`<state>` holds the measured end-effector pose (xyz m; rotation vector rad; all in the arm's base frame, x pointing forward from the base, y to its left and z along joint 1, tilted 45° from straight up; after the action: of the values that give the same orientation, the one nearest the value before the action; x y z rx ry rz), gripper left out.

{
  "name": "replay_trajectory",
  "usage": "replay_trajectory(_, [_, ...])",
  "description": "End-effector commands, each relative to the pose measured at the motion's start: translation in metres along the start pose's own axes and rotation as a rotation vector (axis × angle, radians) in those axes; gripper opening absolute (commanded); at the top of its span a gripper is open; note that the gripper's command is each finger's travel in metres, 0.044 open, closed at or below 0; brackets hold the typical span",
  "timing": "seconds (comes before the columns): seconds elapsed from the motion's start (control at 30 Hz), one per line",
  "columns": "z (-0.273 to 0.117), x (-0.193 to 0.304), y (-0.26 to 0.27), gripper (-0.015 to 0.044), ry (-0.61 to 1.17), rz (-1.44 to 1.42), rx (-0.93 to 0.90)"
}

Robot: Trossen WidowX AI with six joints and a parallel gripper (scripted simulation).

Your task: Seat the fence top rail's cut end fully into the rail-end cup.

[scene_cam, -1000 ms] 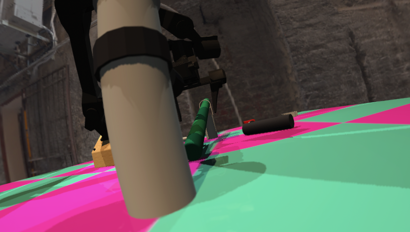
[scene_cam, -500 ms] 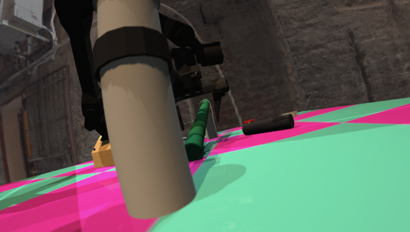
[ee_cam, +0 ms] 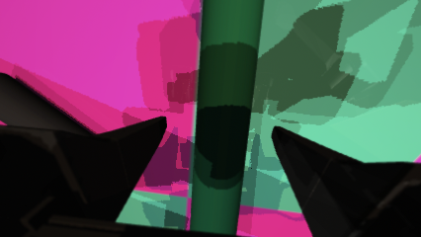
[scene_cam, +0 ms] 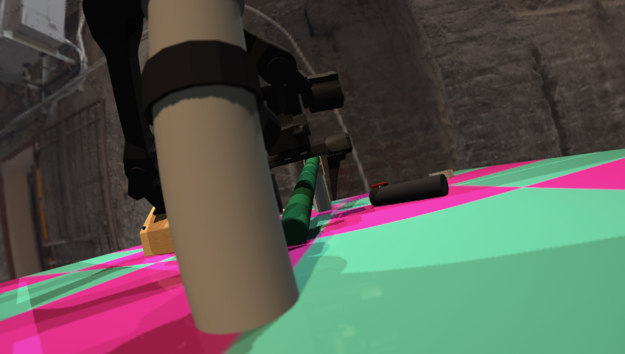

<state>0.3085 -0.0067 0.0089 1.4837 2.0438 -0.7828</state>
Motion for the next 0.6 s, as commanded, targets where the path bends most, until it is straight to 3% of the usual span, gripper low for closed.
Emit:
replay_trajectory(0.0, [0.0050, 0.0009, -0.0012, 0.0440, -0.005, -0.010, 0.007])
replay_trajectory(0.37, [0.0050, 0.0009, -0.0012, 0.0151, -0.005, -0.010, 0.007])
replay_trajectory(0.57, [0.0050, 0.0009, -0.0012, 0.0111, -0.005, -0.010, 0.007])
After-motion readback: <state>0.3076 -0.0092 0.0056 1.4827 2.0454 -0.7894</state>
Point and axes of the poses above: the point midway between the two fingers, 35 mm back from their tips, its own z axis out along the fingers, its own y axis across the jaws, x = y × z, the point moved 2 cm from there along -z, back along the fingers, and after that the axes turned 12 degrees about -z, right-handed, at the moved point
